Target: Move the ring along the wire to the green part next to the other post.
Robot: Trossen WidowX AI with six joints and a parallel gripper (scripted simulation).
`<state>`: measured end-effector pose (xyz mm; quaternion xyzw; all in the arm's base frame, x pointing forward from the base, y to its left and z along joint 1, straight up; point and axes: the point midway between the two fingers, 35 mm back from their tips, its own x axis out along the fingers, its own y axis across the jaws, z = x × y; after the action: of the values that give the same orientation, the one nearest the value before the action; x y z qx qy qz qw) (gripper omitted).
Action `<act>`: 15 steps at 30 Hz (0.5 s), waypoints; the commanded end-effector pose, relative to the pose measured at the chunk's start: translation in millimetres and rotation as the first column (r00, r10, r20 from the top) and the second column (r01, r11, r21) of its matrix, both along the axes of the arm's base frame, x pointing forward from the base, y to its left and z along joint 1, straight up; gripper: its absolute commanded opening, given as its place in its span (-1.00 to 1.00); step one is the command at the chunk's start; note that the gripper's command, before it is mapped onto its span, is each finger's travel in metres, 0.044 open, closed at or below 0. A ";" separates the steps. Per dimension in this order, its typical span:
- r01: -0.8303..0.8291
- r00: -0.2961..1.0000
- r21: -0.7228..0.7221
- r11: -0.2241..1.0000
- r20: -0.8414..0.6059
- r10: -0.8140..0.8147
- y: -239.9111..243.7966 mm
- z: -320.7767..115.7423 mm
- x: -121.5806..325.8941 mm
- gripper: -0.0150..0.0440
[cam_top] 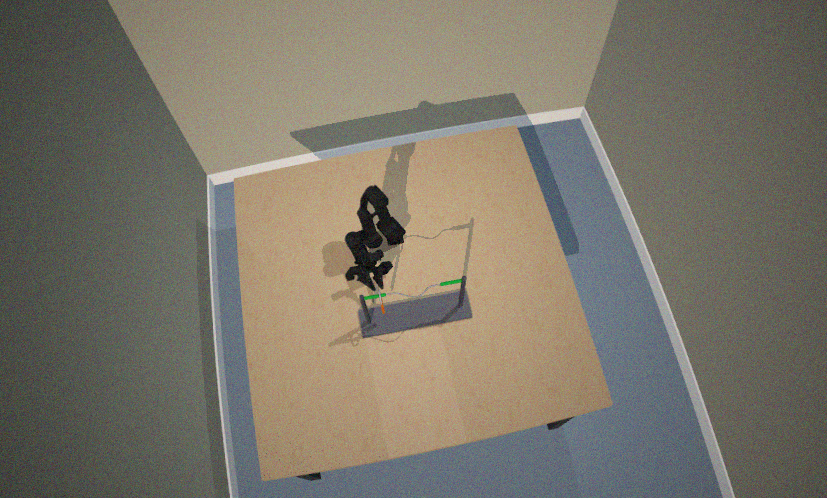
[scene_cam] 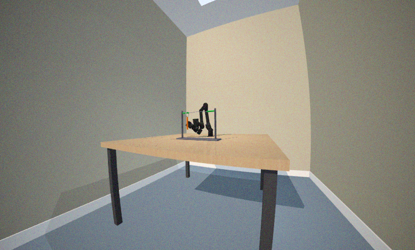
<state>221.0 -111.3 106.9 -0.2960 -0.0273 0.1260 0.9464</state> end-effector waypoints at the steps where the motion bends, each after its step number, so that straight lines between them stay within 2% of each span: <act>1: 0.062 0.995 0.202 0.977 -0.084 -0.046 3.3 -22.4 -9.0 0.05; 4: 0.089 0.991 0.275 0.957 -0.116 -0.058 5.2 -30.0 -12.5 0.05; 15: 0.120 0.987 0.303 0.945 -0.143 -0.080 2.8 -26.5 -4.0 0.05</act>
<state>212.2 -106.7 77.6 -0.1451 0.0233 0.0979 0.9843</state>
